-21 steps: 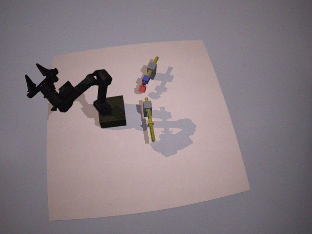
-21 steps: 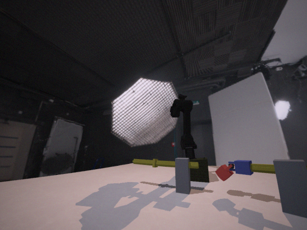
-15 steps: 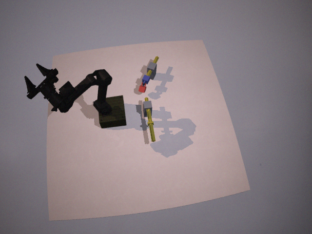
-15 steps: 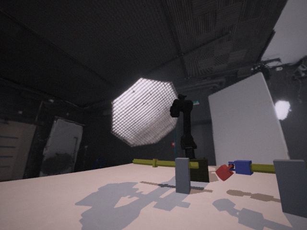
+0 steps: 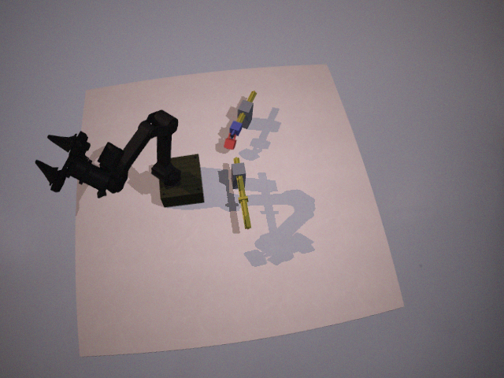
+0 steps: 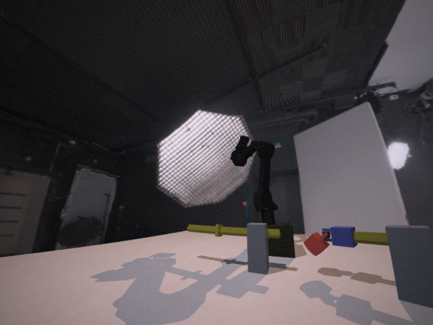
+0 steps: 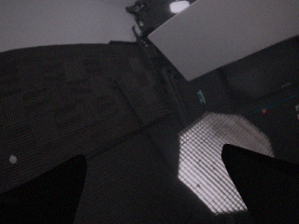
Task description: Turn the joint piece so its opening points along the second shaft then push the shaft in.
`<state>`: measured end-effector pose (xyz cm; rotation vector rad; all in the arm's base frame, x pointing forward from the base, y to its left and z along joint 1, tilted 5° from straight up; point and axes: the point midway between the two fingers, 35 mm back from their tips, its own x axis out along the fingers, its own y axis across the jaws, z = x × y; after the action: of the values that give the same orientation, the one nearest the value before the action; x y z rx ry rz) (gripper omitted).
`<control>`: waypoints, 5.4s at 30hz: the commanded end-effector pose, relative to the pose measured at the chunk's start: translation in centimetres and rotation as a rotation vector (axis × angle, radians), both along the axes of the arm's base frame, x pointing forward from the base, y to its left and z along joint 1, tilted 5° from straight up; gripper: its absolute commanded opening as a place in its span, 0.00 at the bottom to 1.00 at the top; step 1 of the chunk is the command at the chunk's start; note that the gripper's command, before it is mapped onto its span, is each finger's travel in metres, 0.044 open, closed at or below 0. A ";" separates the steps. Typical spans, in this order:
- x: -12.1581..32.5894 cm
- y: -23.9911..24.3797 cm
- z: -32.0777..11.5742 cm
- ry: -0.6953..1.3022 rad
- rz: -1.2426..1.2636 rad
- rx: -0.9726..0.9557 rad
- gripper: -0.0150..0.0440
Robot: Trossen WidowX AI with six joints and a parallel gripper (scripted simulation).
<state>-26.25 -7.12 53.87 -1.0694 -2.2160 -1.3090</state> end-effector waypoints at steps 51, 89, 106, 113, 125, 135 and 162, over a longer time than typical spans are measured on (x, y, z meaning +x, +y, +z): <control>25.8 -34.2 -11.2 -0.040 1.007 1.164 1.00; 58.3 -23.9 -28.4 0.747 1.441 2.129 1.00; 65.0 -9.6 -36.0 1.337 1.452 2.458 1.00; 65.5 -3.5 -38.7 1.597 1.383 2.580 1.00; 63.1 6.8 -42.8 2.082 1.108 2.766 1.00; 59.5 13.0 -44.6 2.405 0.826 2.832 1.00; 53.7 18.4 -46.4 2.313 0.615 3.153 1.00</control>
<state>27.53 11.31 7.52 -0.6651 -4.5533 0.8640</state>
